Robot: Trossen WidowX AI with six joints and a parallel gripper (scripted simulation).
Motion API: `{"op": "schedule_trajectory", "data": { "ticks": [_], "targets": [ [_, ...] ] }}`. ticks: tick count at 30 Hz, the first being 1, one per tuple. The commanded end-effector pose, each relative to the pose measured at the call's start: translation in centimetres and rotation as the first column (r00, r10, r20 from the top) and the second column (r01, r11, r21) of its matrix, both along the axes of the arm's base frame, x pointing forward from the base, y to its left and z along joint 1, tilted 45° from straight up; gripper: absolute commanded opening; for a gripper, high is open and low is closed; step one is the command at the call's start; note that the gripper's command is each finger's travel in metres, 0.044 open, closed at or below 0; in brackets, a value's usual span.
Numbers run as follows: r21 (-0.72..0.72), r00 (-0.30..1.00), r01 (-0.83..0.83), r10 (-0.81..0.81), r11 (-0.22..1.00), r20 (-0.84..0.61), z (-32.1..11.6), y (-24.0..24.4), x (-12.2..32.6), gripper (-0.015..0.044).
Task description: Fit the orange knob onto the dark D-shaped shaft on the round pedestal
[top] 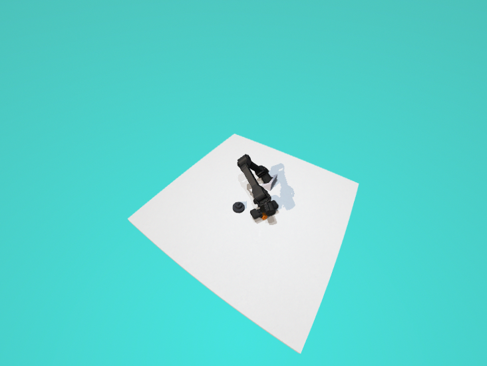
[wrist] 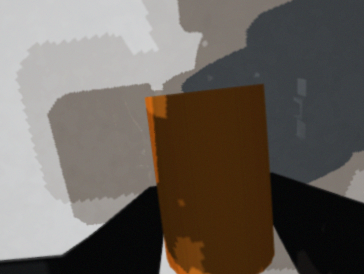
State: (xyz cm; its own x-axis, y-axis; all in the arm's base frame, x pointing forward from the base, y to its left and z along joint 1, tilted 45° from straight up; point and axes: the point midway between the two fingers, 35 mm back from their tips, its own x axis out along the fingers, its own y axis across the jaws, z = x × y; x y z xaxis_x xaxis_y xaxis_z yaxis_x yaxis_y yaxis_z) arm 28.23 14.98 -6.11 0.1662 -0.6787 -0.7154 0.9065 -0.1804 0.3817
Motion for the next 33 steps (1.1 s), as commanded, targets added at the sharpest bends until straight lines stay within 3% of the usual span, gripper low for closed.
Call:
{"op": "schedule_trajectory", "data": {
  "ticks": [1,33],
  "targets": [
    [0.055,1.0,-0.023,0.023,0.998,0.006,0.4,-0.1,-0.3,0.0179],
    [0.423,0.98,-0.198,0.164,0.884,0.117,2.5,-1.4,-1.4,0.0179]
  ]
}}
